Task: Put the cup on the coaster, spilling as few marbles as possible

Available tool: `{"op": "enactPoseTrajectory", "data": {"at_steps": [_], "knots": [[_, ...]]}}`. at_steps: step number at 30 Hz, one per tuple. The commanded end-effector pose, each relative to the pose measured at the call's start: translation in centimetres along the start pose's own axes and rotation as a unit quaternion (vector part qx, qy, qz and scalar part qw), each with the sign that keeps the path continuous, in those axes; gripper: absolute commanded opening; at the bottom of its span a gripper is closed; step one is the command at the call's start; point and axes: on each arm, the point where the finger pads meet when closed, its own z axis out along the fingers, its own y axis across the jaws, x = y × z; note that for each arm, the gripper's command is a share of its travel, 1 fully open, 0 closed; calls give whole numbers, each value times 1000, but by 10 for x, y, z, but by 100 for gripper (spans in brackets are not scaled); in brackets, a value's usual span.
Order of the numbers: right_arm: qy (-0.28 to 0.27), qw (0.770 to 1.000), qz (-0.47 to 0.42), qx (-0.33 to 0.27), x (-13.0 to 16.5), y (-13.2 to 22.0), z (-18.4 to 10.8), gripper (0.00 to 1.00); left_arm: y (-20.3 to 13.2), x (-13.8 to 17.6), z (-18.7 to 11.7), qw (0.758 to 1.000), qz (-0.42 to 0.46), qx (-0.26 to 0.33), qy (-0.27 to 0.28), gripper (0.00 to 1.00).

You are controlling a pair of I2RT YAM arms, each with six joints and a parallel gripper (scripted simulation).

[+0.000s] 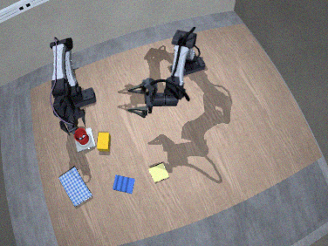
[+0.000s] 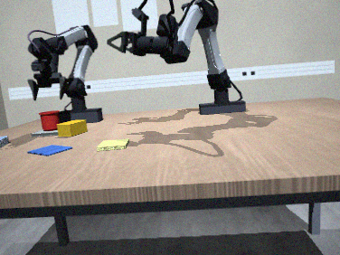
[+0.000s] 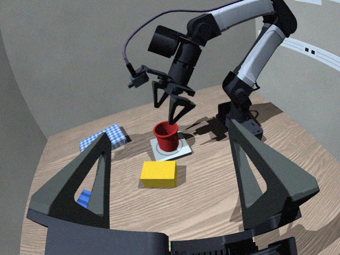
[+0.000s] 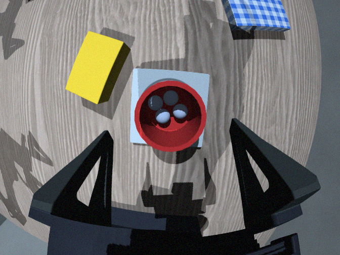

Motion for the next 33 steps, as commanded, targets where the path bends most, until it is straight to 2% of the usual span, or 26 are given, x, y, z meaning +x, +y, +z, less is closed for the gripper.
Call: {"op": "enactPoseTrajectory", "data": {"at_steps": [1,9,15,33], "knots": [[-83,996,-9,1,-13,-1,0,100,9,8,9,1000,2,-2,13,100],[-128,992,-2,10,3,0,4,100,11,17,22,1000,7,3,24,100],[-116,993,7,12,11,-1,7,100,11,21,28,1000,9,5,27,100],[-120,993,5,12,7,-1,5,100,12,21,27,1000,9,4,28,100]]}}
